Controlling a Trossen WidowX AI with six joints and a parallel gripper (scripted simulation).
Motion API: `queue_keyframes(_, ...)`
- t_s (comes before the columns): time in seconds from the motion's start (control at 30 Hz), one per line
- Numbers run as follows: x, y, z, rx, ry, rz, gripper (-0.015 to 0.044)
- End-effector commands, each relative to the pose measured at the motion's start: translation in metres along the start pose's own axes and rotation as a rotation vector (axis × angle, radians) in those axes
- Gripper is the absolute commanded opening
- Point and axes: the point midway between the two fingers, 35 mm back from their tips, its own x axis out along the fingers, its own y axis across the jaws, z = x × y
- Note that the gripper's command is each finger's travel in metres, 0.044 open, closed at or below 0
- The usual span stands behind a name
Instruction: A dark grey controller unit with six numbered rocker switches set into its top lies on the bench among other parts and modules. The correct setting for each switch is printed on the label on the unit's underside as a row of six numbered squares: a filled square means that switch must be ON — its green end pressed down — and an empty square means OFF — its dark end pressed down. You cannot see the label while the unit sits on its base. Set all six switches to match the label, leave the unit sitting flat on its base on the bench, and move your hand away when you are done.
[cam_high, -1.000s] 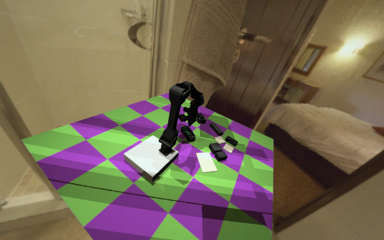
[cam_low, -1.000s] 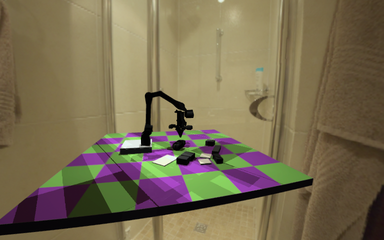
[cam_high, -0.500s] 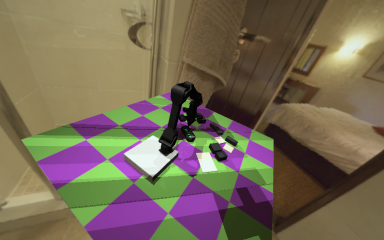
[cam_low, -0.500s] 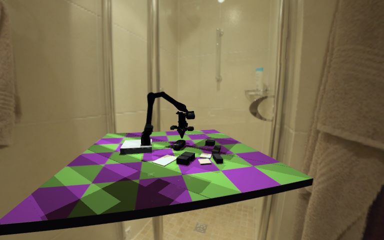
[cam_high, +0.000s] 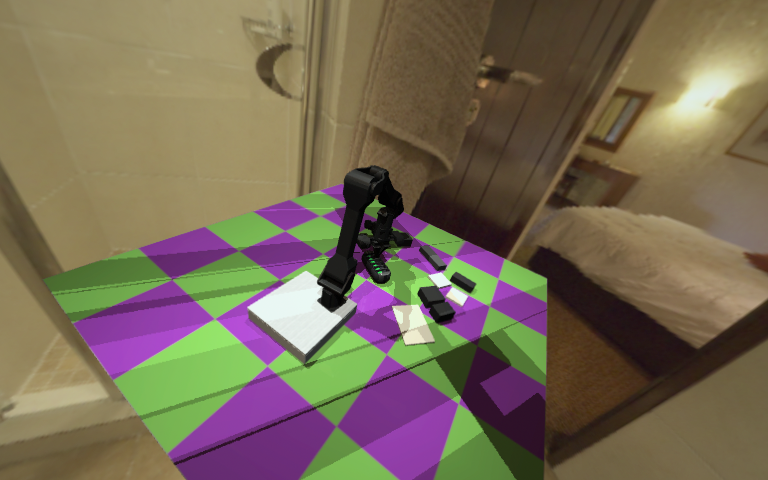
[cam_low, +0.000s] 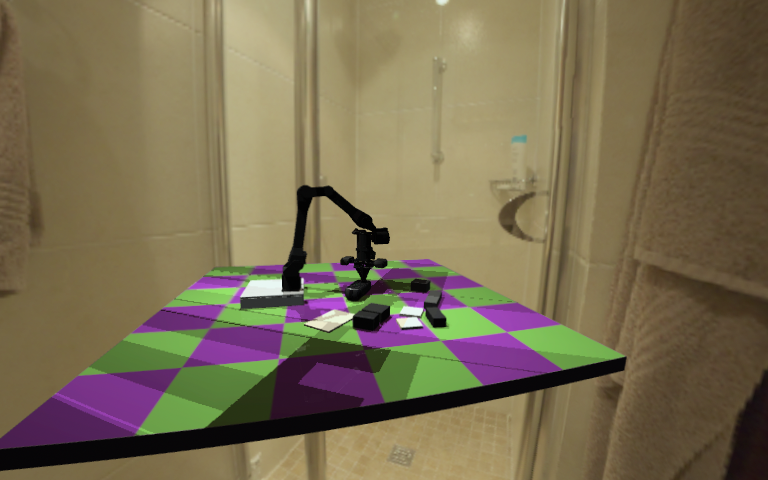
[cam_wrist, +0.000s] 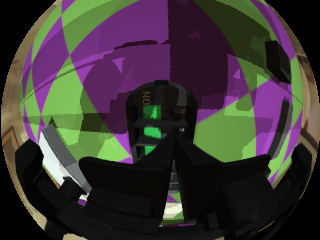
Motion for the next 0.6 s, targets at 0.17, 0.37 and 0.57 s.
queue_keyframes(0.17,0.0101,0.0013,-0.0004,0.003,0.001,0.005,0.0)
queue_keyframes(0.37,0.0101,0.0013,-0.0004,0.003,0.001,0.005,0.0)
queue_keyframes(0.57,0.0101,0.0013,-0.0004,0.003,0.001,0.005,0.0)
